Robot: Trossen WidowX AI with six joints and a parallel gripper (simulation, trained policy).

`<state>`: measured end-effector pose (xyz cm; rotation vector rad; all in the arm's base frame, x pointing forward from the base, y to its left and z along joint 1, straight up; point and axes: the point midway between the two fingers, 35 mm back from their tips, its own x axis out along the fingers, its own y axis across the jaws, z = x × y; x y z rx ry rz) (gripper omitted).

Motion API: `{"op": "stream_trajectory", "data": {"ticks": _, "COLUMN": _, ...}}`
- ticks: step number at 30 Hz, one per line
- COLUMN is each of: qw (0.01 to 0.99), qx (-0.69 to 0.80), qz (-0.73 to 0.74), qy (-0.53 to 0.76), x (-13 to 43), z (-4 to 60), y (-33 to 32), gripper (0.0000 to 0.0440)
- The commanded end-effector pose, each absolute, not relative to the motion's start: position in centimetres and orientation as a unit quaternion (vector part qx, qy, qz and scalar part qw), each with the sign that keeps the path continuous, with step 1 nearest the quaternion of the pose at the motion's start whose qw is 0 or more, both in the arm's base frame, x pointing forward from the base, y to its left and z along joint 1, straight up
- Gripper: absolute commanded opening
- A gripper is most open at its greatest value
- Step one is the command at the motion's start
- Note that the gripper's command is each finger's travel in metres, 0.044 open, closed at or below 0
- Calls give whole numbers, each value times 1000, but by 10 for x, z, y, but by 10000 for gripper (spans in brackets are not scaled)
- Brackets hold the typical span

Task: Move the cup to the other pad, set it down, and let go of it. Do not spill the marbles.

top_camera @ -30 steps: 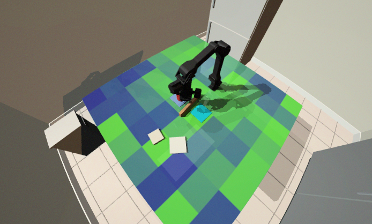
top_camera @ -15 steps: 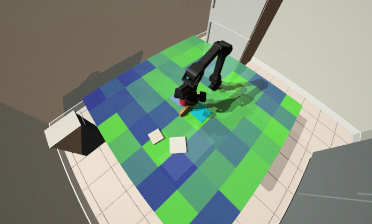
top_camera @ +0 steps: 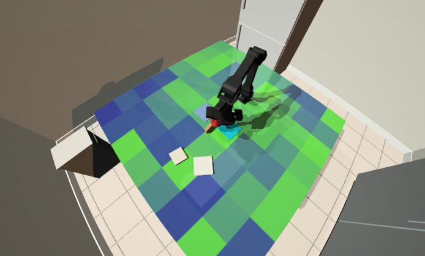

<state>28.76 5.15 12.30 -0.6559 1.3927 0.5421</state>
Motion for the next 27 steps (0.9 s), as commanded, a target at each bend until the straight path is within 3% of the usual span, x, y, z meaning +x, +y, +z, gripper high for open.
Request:
{"op": "stream_trajectory", "data": {"ticks": 1, "qw": 686, "qx": -294, "qz": 249, "qy": 617, "x": 284, "z": 120, "y": 61, "gripper": 0}}
{"op": "stream_trajectory", "data": {"ticks": 27, "qw": 680, "qx": -311, "qz": 263, "qy": 610, "x": 246, "z": 71, "y": 102, "gripper": 0}}
